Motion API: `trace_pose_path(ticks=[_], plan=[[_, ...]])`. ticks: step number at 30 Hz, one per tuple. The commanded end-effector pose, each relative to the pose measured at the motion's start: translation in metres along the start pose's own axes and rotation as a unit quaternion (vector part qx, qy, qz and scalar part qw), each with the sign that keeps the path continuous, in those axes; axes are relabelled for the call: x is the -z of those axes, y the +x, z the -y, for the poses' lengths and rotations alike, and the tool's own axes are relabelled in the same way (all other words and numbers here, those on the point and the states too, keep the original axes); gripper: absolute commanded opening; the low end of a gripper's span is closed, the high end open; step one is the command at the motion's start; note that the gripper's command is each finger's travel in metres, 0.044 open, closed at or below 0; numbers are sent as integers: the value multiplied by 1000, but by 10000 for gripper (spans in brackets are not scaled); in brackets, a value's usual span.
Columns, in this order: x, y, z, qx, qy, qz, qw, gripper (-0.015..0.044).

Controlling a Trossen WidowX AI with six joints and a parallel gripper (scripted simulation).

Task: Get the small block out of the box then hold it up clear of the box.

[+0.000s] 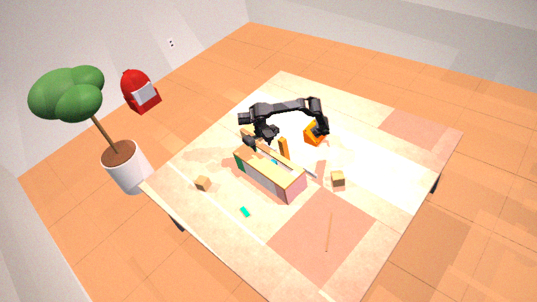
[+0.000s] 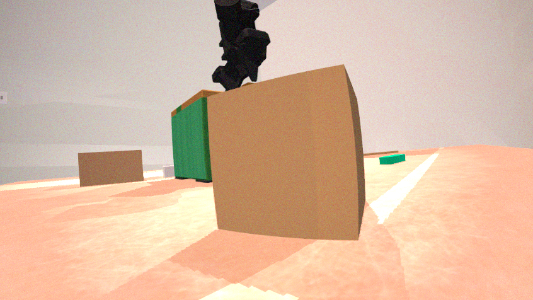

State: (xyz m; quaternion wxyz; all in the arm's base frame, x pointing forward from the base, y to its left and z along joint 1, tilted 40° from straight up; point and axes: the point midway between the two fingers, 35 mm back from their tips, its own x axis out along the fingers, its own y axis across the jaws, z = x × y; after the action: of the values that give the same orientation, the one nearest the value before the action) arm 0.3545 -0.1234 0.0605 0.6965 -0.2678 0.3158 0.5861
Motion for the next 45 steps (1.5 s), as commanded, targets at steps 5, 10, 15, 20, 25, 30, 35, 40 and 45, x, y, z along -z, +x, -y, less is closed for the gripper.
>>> trace_pose_path(ticks=[5,10,15,20,25,30,35,40,45], plan=[[-4,6,-25,-96,-65,-10,993,400],[-5,6,-25,-95,-65,-10,993,400],[-13,6,-25,-95,-64,-10,993,400],[-21,6,-25,-95,-64,-10,993,400],[-29,6,-25,-94,-63,-10,993,400],[-37,7,-25,-94,-62,-10,994,400],[-46,7,-26,-94,-61,-9,994,400],[-54,7,-27,-94,-61,-9,994,400],[-62,7,-27,-94,-60,-8,994,400]])
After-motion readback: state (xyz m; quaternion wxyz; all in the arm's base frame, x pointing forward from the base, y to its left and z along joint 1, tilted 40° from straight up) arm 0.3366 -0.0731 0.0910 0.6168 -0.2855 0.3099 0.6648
